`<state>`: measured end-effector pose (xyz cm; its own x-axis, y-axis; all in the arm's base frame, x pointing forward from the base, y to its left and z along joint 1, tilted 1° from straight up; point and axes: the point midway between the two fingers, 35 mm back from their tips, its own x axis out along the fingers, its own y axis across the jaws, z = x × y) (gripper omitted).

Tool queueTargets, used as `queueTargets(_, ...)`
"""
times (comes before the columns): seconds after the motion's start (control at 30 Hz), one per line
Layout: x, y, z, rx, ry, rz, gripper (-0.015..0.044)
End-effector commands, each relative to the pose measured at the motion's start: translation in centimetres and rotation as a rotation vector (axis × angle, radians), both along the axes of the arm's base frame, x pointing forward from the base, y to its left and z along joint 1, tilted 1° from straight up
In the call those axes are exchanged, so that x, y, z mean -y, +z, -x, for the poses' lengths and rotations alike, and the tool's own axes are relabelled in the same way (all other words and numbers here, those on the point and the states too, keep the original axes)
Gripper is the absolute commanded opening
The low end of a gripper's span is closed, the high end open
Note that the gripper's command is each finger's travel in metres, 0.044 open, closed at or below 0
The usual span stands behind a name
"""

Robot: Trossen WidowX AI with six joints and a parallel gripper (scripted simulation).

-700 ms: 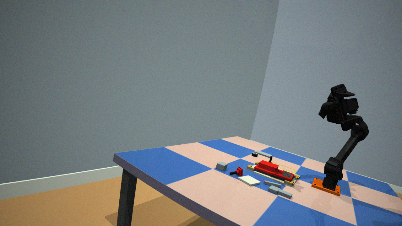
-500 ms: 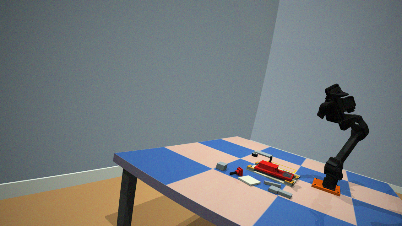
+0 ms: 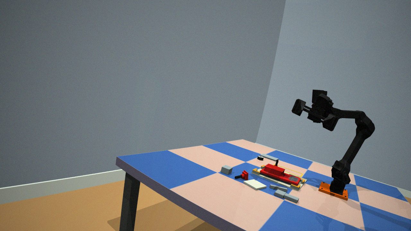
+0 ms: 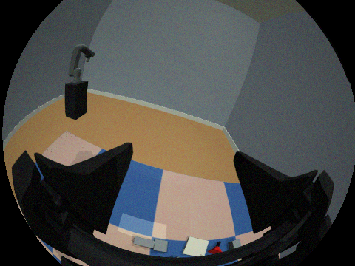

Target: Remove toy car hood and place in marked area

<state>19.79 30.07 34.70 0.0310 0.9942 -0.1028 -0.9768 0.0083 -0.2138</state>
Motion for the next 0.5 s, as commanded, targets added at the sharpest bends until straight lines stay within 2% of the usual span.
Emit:
queueTargets(0.0, 0.7, -2.3, -3.7, -0.165, -0.155, 0.099, 0.0440)
queueTargets(0.47, 8.1, -12.6, -12.6, -0.718, -0.720, 0.461, 0.0440)
